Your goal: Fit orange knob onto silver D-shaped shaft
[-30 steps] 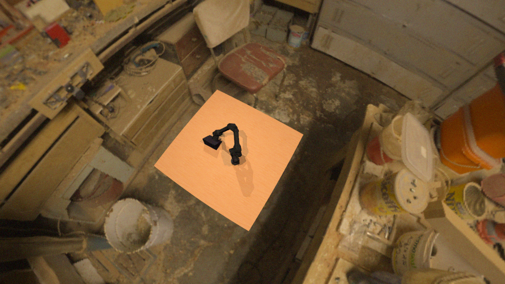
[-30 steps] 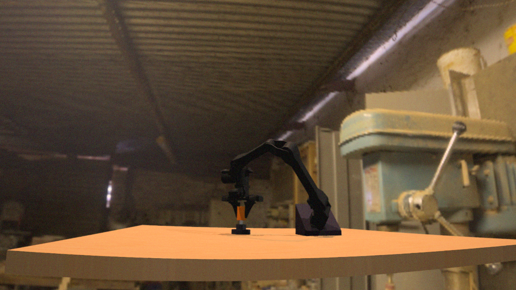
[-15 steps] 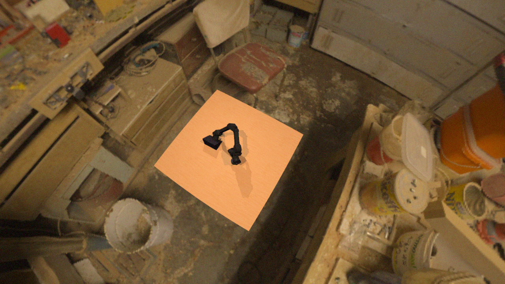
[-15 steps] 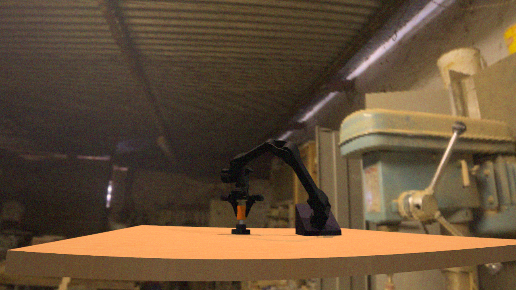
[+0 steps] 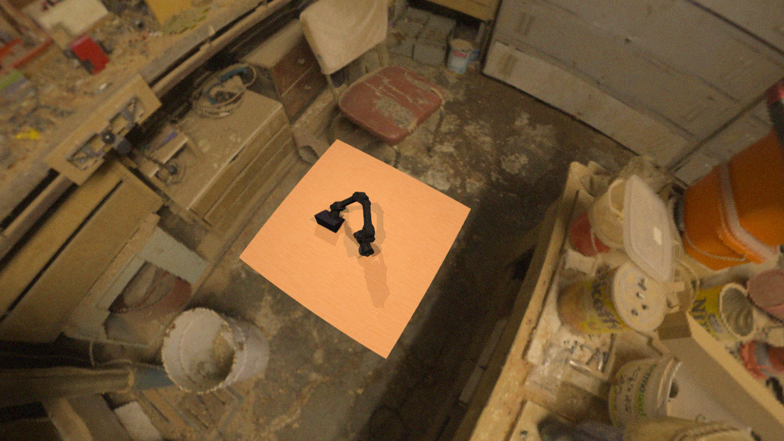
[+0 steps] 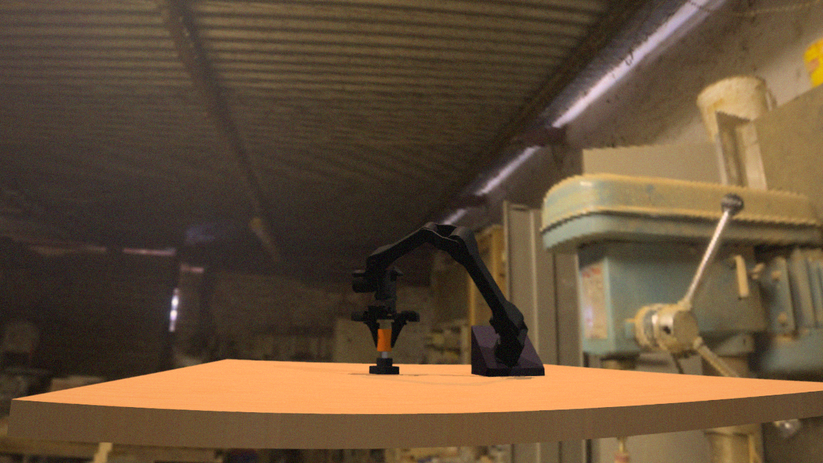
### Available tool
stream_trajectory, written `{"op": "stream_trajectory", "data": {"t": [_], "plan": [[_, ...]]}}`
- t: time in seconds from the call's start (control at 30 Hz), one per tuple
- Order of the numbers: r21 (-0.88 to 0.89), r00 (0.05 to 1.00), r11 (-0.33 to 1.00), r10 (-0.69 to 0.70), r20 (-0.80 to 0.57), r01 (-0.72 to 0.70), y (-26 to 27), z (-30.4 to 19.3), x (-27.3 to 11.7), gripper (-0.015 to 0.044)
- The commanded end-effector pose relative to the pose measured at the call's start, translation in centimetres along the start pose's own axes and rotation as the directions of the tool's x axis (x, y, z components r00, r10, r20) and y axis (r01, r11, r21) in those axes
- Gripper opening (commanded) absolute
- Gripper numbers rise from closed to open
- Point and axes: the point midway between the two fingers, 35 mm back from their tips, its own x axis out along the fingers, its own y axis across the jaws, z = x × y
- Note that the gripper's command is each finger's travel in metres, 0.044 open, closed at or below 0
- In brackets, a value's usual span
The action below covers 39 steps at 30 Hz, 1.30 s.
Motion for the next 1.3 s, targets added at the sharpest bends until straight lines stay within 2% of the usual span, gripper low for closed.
{"op": "stream_trajectory", "data": {"t": [0.0, 1.27], "plan": [[-0.005, 1.0, 1.0, -0.001, -0.001, 0.001, 0.13, -0.06, -0.05, 0.0], [-0.005, 1.0, 1.0, -0.001, -0.001, 0.001, 0.11, 0.06, -0.13, 0.0]]}}
